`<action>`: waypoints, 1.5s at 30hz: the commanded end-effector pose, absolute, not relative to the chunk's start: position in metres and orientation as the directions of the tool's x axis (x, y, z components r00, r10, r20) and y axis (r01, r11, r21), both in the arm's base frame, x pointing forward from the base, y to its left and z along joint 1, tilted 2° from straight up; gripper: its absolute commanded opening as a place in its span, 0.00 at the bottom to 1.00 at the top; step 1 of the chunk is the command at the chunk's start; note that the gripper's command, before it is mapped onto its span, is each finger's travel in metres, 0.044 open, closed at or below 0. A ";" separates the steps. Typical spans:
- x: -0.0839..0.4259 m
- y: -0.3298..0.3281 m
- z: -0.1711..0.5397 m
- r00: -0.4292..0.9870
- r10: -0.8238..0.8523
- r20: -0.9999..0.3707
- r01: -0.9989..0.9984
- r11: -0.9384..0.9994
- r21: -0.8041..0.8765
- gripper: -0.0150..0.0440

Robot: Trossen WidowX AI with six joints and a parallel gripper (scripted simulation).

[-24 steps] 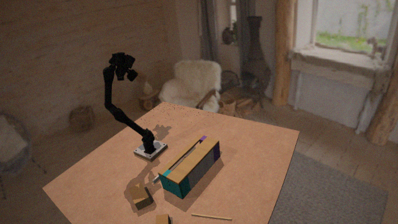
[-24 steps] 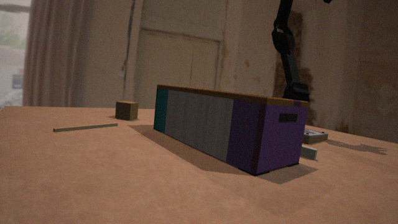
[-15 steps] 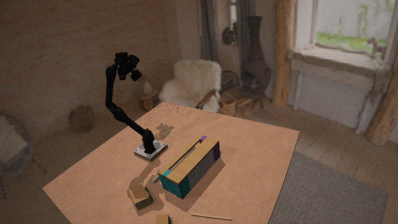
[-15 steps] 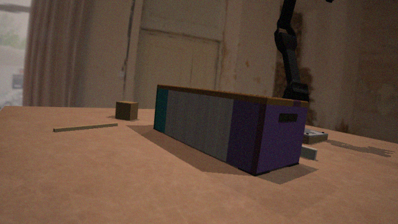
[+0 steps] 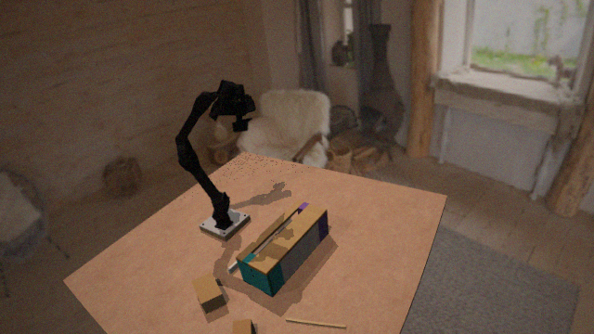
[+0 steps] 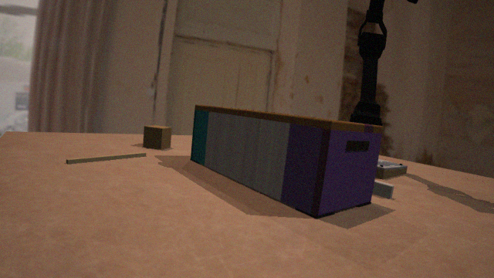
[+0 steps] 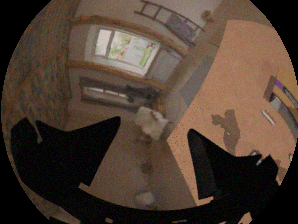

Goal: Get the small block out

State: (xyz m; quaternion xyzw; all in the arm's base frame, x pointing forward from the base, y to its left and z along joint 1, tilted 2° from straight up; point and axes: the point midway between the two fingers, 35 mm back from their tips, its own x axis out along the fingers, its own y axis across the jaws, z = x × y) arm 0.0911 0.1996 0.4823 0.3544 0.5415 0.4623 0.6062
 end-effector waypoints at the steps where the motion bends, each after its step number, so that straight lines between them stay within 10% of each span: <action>1: 0.157 0.194 0.444 0.131 0.888 -0.441 0.038 0.440 0.897 0.93; 22: 0.308 0.005 0.241 0.237 0.433 -0.869 0.914 0.204 0.351 0.93; 31: 0.276 -0.090 0.160 0.046 0.350 -0.936 0.993 -0.117 0.005 0.93; 45: 0.275 -0.093 0.155 0.039 0.350 -0.936 0.992 -0.126 -0.006 0.93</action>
